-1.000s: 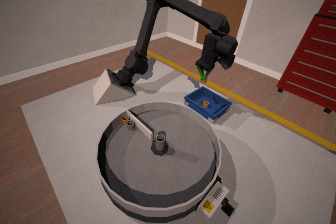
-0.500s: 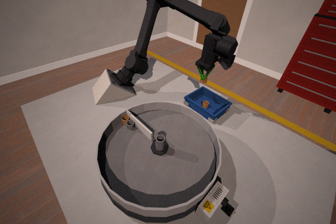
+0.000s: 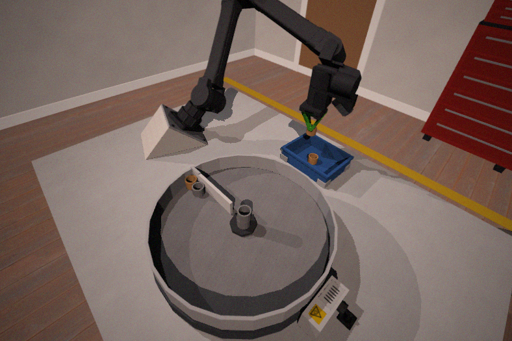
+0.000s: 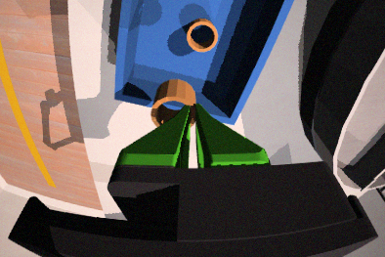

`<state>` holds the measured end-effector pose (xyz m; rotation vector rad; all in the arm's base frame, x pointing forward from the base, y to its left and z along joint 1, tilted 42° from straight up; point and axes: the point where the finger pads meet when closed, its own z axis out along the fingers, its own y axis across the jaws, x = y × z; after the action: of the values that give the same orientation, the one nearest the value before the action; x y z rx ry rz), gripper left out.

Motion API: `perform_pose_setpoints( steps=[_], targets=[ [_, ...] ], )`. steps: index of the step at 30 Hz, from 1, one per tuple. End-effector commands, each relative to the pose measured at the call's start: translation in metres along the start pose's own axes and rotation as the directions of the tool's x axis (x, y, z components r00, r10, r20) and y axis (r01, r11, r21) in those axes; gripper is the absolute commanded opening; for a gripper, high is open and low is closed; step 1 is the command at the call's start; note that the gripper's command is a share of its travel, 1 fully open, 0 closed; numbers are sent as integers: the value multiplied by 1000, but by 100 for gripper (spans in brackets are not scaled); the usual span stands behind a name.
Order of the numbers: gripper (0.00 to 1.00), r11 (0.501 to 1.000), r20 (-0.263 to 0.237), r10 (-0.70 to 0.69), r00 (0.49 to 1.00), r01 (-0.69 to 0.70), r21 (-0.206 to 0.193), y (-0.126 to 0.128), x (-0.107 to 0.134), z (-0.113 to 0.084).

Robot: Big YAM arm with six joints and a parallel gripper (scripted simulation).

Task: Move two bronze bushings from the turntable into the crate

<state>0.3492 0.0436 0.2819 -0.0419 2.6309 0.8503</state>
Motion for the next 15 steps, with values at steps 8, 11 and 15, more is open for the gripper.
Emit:
perform_pose_setpoints(
  steps=[8, 11, 15],
  targets=[
    [0, 999, 31, 43, 999, -43, 5, -5, -3, 28],
    [0, 999, 31, 43, 999, -43, 5, -5, -3, 28],
    [0, 999, 21, 40, 999, -40, 1, -2, -1, 30]
  ],
)
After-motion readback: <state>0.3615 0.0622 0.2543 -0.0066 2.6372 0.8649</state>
